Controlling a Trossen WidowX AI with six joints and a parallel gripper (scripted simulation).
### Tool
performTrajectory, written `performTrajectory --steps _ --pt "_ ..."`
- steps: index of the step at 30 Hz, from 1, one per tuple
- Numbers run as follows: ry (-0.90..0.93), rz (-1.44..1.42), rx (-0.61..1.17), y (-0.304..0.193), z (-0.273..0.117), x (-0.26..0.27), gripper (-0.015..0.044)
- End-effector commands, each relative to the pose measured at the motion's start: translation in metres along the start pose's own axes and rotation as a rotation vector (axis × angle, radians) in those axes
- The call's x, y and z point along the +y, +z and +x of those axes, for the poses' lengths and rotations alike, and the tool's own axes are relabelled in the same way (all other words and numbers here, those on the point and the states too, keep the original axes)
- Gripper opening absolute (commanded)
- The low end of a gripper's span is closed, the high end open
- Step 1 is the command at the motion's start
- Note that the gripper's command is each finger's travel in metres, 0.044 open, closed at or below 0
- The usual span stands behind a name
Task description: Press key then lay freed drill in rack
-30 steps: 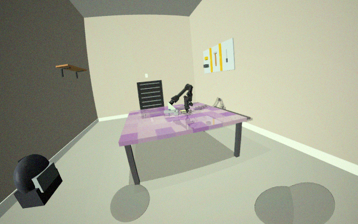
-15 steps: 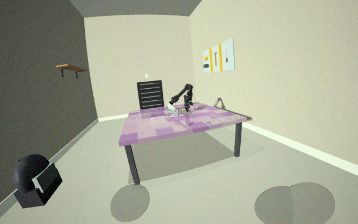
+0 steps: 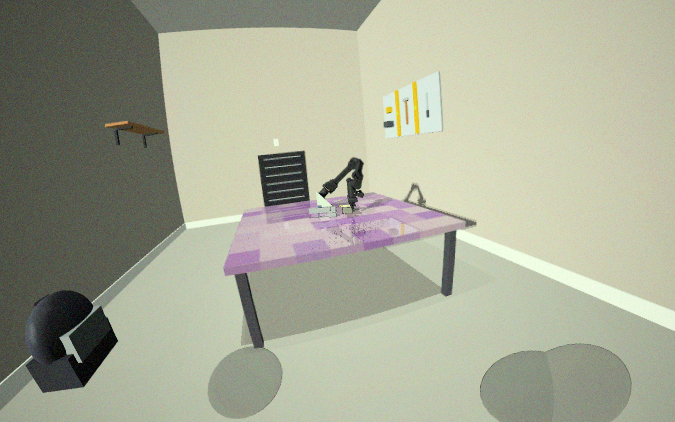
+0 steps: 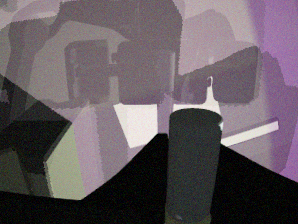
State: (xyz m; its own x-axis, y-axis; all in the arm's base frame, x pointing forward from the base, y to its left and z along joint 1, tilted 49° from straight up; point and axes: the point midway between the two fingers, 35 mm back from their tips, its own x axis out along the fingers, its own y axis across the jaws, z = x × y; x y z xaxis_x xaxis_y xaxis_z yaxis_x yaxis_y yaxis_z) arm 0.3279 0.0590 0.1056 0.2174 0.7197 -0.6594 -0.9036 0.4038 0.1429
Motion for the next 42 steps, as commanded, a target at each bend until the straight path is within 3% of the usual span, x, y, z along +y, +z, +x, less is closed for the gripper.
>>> performTrajectory --steps 1,42 --pt "-0.001 -0.003 -0.001 0.0 -0.003 0.0 0.0" --pt "-0.001 -0.003 0.001 -0.004 -0.026 -0.001 0.0"
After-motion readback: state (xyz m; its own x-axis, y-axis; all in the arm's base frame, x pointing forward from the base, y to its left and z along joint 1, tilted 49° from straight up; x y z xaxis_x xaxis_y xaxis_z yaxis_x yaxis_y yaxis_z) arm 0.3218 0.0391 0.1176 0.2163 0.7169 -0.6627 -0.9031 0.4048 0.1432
